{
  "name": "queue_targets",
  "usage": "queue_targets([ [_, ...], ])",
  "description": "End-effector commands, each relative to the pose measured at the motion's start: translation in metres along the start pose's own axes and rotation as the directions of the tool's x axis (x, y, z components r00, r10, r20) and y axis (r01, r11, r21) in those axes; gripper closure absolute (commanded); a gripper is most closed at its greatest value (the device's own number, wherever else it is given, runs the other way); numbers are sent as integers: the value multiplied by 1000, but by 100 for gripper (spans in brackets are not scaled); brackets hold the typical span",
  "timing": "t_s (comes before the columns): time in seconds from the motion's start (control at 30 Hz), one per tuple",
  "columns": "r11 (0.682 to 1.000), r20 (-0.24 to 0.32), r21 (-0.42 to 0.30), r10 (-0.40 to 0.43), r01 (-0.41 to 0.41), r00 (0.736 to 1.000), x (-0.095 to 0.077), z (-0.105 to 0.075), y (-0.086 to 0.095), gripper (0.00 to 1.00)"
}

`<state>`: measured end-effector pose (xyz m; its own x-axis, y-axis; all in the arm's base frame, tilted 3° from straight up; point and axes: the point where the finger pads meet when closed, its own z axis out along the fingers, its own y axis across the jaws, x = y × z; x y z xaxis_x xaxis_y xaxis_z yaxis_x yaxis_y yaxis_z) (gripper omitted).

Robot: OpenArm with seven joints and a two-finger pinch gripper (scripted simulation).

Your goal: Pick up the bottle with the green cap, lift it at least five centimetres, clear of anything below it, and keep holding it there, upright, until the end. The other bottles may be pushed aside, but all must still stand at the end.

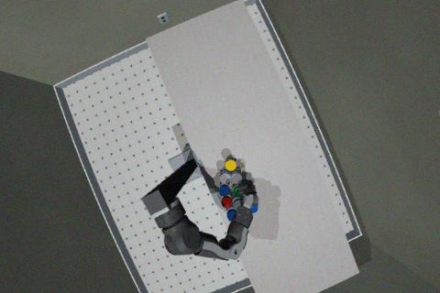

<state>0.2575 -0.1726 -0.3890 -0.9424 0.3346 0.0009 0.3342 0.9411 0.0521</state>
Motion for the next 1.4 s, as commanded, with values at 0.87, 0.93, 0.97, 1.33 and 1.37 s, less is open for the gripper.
queue_targets([
  [0.87,1000,-12,4,3,-3,1000,27,2,0,55],
  [0.93,1000,-12,4,3,-3,1000,27,2,0,55],
  [0.97,1000,-12,4,3,-3,1000,27,2,0,55],
  [1.33,1000,-13,6,4,-4,1000,42,3,-1,55],
  [1.37,1000,-13,6,4,-4,1000,42,3,-1,55],
])
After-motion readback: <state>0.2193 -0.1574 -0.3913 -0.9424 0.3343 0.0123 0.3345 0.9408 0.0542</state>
